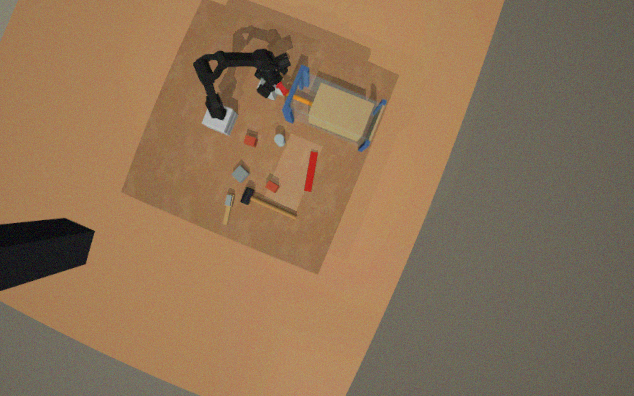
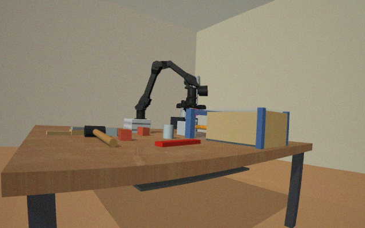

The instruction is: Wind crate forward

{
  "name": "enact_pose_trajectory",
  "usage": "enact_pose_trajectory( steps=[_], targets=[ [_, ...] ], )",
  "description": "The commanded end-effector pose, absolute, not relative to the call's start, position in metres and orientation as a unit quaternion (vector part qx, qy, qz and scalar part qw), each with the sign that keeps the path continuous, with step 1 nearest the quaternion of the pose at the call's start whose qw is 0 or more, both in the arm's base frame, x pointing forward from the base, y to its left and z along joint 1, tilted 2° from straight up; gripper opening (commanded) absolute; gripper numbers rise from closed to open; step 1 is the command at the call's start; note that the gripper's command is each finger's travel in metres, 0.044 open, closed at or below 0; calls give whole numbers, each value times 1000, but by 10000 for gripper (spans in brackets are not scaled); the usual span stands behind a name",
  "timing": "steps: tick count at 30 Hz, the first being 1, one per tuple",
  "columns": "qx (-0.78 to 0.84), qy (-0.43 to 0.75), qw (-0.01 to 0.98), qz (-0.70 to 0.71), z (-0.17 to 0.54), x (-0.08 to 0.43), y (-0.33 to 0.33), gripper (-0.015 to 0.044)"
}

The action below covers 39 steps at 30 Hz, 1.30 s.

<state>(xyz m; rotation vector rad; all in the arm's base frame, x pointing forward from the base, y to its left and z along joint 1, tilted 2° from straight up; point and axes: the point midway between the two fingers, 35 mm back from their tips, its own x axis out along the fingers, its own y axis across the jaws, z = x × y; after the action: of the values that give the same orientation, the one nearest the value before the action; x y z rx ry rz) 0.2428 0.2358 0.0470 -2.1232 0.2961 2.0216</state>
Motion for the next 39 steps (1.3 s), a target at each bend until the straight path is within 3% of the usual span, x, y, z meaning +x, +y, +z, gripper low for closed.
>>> enact_pose_trajectory(
  steps=[1,4,39],
  targets=[
    [-716,96,102,684,47,243,238,71],
    [-716,96,102,684,47,243,238,0],
    [-748,127,123,640,51,235,233,0]
  ],
)
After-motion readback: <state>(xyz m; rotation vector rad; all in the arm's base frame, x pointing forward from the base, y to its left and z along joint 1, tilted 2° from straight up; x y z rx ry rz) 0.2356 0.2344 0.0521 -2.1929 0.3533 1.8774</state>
